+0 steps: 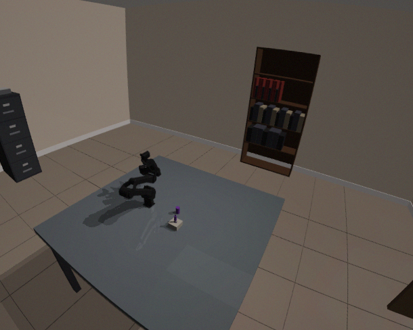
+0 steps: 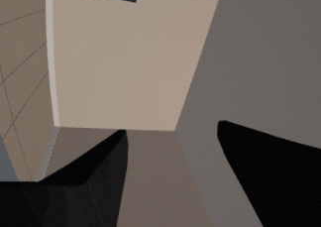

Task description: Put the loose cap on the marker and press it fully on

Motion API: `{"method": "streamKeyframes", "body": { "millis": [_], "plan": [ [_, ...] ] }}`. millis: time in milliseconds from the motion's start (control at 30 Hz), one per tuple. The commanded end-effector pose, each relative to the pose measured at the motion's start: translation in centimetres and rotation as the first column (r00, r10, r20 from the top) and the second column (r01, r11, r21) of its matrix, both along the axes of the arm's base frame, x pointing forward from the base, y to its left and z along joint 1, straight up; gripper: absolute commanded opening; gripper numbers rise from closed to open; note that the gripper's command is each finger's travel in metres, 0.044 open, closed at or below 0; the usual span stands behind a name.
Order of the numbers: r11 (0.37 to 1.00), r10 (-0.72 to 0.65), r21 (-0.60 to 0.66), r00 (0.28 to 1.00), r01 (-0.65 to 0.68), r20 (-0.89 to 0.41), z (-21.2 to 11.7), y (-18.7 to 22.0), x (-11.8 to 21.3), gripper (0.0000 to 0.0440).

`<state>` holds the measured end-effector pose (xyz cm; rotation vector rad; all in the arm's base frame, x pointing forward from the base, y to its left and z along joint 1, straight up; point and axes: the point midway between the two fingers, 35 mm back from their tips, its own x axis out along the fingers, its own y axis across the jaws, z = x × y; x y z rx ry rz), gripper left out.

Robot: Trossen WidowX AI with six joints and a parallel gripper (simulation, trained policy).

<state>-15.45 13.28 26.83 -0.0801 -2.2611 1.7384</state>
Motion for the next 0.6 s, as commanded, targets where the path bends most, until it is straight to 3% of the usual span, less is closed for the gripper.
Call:
{"method": "streamKeyframes", "body": {
  "millis": [0,567],
  "plan": [
    [1.0,-0.03,-0.007,1.0,0.03,0.007,0.4,0.6,0.3,0.0269],
    [0.978,-0.156,-0.129,0.986,0.162,0.054,0.2,3.4,1.9,0.0309]
  ]
}}
